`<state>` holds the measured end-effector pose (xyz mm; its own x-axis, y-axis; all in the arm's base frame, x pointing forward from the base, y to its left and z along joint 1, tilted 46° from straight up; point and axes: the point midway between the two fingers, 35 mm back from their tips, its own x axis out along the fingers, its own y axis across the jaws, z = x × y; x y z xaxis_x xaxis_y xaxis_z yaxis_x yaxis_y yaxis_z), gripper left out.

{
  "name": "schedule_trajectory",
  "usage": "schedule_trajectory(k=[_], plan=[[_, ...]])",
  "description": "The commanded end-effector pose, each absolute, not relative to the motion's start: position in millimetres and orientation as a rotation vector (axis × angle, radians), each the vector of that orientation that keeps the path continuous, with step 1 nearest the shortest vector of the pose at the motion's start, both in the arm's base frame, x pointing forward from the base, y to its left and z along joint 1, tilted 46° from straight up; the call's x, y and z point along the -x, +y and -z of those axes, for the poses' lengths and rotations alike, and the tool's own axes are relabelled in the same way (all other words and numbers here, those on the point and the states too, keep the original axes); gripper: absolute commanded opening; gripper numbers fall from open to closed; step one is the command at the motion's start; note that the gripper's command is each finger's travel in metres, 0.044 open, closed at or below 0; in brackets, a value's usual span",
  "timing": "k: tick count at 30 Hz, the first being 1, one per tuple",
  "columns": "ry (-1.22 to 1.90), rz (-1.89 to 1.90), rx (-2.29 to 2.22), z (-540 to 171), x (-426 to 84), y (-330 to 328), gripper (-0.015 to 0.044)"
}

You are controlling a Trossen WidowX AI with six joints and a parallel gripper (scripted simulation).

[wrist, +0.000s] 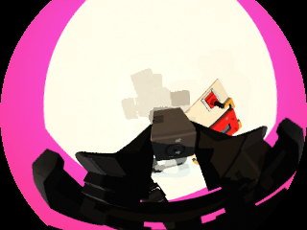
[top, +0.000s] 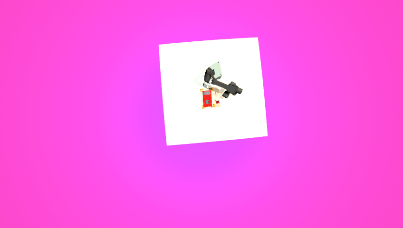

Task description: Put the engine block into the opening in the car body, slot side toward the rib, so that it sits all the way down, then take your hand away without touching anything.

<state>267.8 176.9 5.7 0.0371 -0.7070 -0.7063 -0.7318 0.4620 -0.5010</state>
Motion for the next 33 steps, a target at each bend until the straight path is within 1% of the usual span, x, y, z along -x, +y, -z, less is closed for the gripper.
schedule_trajectory(k=[1,18,33], plan=[[1.697,-0.135,1.348,-4.1,-267.5,174.9,0.0],[1.725,-0.676,1.766,-1.6,-267.7,172.2,0.0],[1.646,-1.207,2.097,0.4,-267.9,170.0,0.0]])
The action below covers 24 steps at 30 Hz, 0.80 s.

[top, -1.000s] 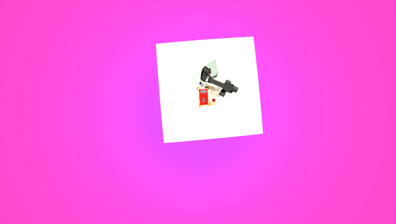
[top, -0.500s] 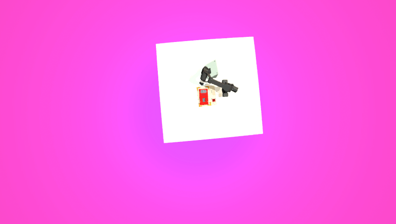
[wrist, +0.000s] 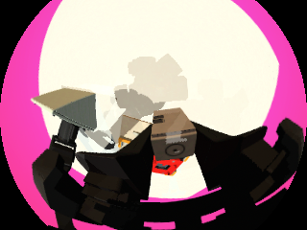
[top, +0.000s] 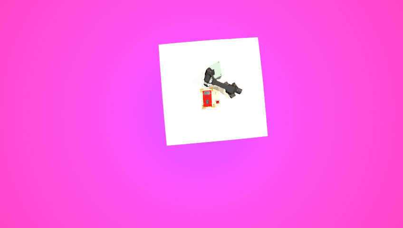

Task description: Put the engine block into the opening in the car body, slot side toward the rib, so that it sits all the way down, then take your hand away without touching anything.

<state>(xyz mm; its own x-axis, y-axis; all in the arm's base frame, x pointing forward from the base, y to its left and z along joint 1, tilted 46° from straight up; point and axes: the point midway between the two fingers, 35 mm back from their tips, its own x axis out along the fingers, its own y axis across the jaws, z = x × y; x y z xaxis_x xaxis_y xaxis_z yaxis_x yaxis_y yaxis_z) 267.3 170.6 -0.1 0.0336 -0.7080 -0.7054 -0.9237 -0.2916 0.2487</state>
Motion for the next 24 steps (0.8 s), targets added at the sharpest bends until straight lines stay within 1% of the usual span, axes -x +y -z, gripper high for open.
schedule_trajectory(k=[1,13,24], plan=[[1.636,-1.245,2.117,0.5,-267.9,169.9,0.0],[1.476,-1.708,2.339,2.1,-268.0,168.2,0.0],[1.241,-2.156,2.494,3.5,-268.1,166.6,0.0]])
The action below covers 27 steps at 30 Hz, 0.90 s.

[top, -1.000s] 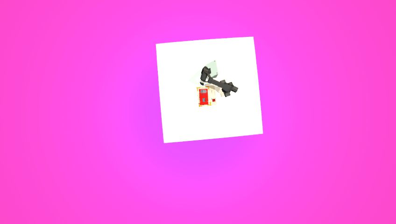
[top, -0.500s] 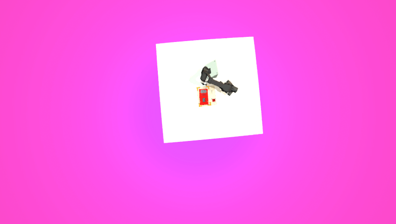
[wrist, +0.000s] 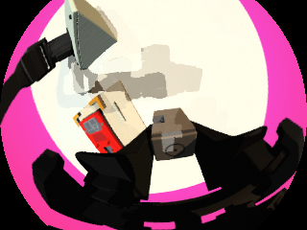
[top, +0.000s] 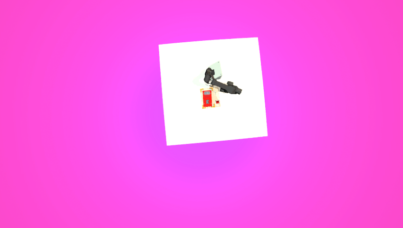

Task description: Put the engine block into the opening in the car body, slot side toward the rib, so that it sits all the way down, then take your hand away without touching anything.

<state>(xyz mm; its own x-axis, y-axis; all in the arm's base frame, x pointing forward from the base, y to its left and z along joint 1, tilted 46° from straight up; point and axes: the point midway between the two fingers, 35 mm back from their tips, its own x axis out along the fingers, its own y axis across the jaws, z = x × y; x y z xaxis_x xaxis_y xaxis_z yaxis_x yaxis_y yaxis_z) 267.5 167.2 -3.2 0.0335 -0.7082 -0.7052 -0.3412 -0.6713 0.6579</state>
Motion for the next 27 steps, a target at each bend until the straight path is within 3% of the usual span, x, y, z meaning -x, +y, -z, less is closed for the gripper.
schedule_trajectory(k=[1,19,27], plan=[[-0.937,1.695,-1.932,3.6,-268.1,166.4,0.0],[-0.337,1.718,-1.506,5.9,-268.2,163.8,0.0],[-0.214,1.706,-1.407,13.1,-268.0,156.9,0.0]])
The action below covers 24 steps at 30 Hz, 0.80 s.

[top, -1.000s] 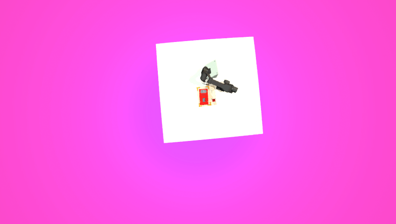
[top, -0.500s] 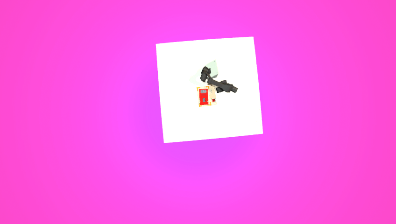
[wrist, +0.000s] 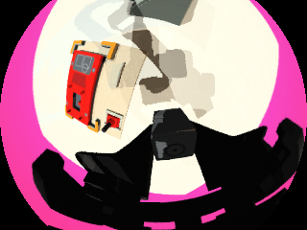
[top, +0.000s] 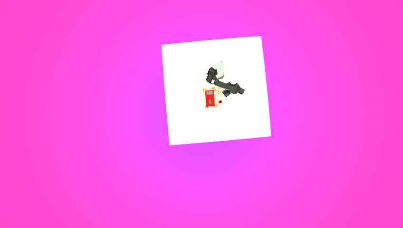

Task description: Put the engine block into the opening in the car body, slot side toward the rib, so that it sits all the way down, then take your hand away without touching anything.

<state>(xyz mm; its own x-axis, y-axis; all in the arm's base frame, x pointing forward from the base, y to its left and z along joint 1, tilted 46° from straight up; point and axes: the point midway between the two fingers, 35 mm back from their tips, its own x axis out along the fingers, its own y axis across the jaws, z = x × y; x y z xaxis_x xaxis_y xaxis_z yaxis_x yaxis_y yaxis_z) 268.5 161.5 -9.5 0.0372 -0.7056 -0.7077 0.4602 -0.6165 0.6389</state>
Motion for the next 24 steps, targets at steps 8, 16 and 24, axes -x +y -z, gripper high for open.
schedule_trajectory(k=[8,16,24], plan=[[-0.199,1.703,-1.393,25.0,-268.6,144.8,0.0],[-0.199,1.703,-1.393,36.3,-269.3,133.2,0.0],[-0.2,1.702,-1.393,47.7,-270.0,121.4,0.0]])
